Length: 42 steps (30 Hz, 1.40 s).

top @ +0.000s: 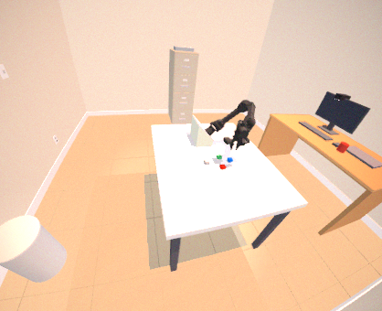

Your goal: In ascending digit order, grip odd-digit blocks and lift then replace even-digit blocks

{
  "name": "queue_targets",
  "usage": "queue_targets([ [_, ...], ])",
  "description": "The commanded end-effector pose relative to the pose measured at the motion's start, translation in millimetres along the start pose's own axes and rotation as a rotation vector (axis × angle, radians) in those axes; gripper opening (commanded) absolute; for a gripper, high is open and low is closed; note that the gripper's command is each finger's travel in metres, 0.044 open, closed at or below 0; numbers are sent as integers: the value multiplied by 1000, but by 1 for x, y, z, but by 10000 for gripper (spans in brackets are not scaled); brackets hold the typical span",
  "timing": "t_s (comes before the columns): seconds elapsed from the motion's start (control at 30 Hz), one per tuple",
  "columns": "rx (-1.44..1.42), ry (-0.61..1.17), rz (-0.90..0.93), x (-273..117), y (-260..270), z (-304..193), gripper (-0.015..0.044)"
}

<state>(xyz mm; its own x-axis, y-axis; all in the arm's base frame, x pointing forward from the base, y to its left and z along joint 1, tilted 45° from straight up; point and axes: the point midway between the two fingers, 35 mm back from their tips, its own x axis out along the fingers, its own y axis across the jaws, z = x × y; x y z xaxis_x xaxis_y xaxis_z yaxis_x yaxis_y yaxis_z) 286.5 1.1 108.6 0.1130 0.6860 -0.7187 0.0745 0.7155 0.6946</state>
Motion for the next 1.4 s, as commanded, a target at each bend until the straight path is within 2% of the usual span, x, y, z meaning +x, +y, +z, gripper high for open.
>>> queue_targets([
  [0.0,1,18,12,53,6,-6,278],
  [0.17,0,18,15,63,7,-8,400],
  [1.07,0,18,16,99,7,-8,400],
  [1.37,0,18,16,99,7,-8,164],
])
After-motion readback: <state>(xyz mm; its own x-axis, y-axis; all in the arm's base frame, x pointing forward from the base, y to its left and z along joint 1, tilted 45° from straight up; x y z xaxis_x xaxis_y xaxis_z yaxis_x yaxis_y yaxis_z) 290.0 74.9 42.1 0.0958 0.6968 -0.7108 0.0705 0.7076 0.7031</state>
